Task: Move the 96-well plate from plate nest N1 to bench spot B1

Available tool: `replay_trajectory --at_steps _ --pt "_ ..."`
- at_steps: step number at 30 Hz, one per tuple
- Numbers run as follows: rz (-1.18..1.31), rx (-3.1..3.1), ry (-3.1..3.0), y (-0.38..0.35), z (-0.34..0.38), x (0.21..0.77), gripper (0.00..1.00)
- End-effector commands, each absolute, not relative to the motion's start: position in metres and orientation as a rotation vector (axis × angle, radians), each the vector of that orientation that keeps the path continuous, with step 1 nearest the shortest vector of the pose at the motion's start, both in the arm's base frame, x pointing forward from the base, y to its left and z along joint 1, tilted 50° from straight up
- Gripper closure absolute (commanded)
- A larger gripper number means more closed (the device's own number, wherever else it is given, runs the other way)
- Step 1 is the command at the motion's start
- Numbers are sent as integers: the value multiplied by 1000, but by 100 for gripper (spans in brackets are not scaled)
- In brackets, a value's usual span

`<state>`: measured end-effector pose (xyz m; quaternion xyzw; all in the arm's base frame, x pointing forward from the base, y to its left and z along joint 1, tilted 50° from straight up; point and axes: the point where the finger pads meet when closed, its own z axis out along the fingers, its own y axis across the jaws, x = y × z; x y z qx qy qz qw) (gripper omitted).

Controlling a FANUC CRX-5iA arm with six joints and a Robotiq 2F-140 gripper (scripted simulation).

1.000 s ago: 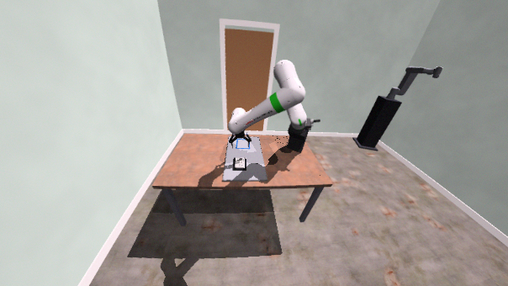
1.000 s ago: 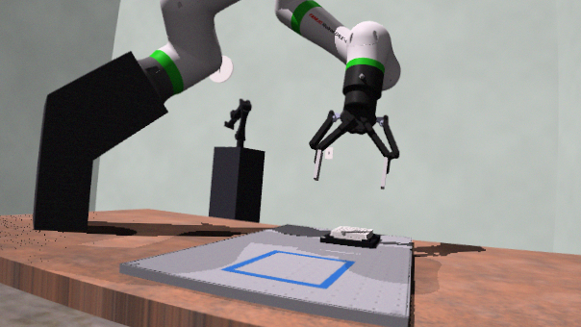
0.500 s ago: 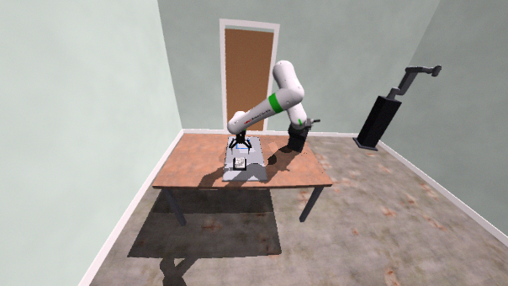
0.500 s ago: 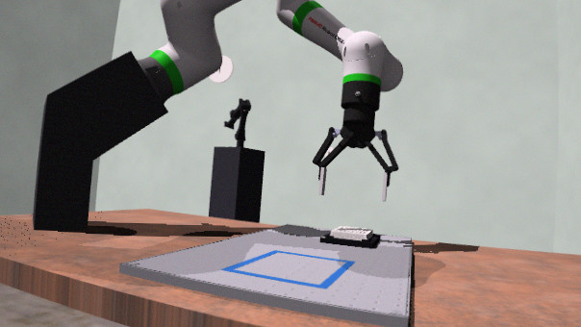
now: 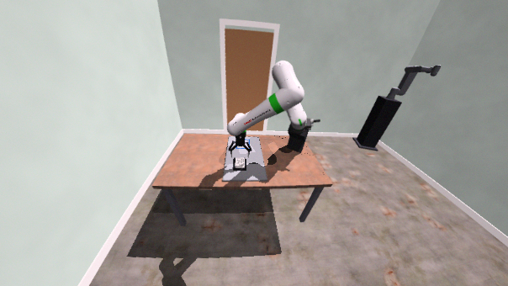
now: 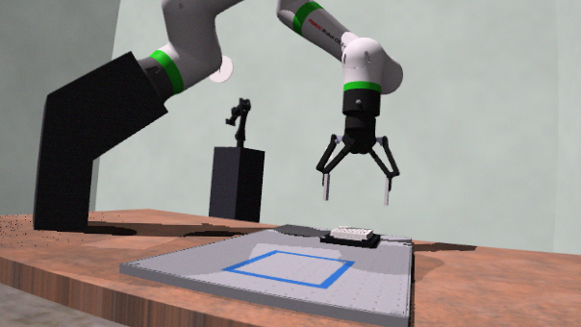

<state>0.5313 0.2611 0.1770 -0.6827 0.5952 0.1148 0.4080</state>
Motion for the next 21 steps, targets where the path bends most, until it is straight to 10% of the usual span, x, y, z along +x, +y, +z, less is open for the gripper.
replay_trajectory --at_steps 1,21 --pt "289 -1720 1500 261 177 531 0" --pt "289 -1720 1500 278 161 540 0"
